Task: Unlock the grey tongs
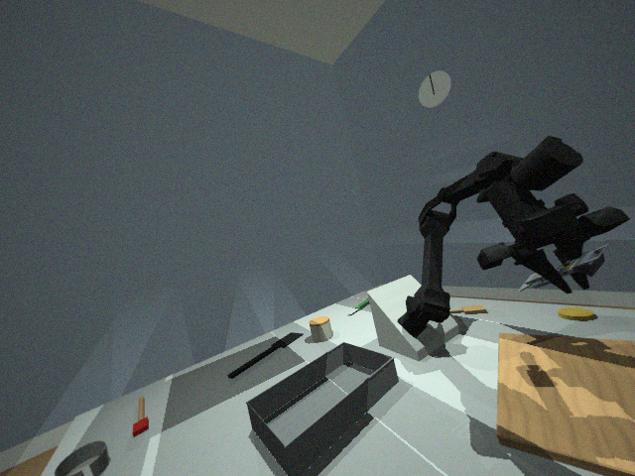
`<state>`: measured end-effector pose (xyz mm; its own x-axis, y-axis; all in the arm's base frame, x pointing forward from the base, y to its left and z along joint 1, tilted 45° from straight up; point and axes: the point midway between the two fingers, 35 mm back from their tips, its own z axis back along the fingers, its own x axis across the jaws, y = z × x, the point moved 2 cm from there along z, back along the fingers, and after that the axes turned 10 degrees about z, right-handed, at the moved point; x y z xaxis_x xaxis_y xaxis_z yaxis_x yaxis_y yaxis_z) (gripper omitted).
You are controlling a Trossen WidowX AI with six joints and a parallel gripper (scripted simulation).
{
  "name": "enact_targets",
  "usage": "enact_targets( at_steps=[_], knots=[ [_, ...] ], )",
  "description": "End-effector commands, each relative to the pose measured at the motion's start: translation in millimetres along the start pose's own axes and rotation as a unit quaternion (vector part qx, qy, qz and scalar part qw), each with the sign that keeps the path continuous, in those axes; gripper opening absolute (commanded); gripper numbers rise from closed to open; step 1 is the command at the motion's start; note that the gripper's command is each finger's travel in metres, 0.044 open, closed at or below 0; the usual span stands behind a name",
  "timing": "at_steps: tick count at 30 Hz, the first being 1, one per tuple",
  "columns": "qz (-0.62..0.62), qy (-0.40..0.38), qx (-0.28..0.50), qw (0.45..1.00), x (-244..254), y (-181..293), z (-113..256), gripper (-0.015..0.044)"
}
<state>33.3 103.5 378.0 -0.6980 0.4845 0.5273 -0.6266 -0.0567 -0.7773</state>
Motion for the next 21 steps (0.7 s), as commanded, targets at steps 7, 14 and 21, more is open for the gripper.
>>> enact_targets(
  at_steps=[7,14,21],
  knots=[
    [0.006,-0.001,-0.064,0.998,2,6,8,-0.015],
    [0.016,0.003,-0.105,0.994,4,10,11,-0.015],
    [0.032,0.009,-0.143,0.989,8,16,12,-0.015]
  ],
)
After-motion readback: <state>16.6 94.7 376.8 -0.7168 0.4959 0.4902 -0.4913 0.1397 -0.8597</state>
